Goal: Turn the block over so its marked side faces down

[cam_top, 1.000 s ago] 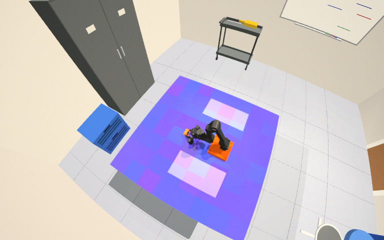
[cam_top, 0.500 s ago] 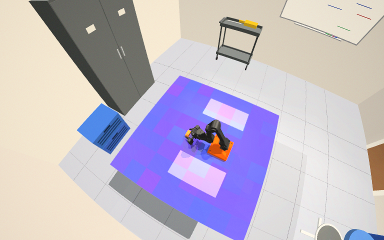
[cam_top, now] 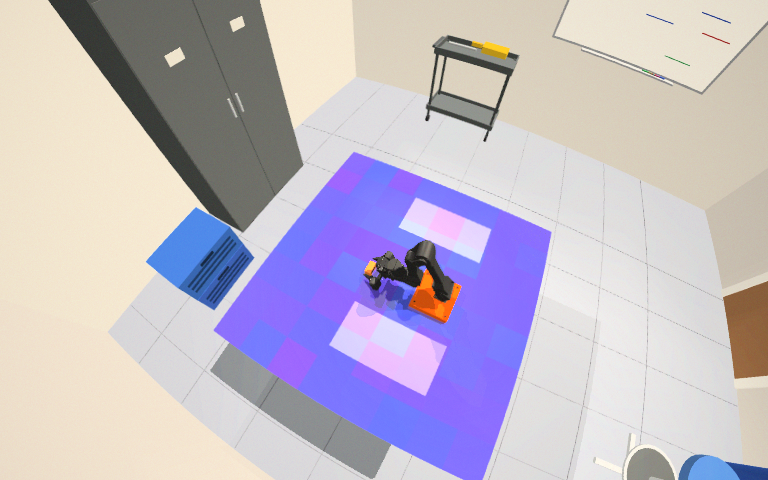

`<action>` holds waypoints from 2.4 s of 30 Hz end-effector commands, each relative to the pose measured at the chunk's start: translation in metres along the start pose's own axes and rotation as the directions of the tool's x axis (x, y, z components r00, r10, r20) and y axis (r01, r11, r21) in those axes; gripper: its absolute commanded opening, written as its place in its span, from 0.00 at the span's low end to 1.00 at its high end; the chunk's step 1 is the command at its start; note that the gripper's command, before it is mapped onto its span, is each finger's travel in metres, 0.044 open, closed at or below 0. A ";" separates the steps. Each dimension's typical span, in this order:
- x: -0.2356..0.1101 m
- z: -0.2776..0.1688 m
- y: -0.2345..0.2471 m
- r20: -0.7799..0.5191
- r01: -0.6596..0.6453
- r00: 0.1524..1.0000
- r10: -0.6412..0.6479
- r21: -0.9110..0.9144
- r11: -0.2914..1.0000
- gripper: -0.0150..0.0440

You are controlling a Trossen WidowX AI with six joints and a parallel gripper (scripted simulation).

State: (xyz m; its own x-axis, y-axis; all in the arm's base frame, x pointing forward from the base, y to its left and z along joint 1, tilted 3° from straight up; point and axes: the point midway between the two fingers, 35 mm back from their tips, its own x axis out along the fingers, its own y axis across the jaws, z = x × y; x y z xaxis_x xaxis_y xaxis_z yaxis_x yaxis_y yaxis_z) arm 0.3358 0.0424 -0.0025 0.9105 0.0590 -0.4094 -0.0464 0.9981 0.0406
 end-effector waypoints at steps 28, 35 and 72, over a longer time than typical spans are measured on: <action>-0.005 0.046 0.001 -0.346 0.000 0.938 0.001 0.002 1.000 1.00; -0.026 0.062 0.001 -0.416 -0.001 0.910 0.004 0.007 1.000 1.00; -0.021 0.083 0.000 -0.803 0.003 0.595 -0.006 -0.005 1.000 1.00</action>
State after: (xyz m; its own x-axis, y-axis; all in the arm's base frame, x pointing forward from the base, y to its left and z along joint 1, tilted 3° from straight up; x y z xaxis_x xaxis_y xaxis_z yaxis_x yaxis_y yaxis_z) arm 0.3410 0.0397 0.0796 0.3935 0.0443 -0.9183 -0.0367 0.9988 0.0324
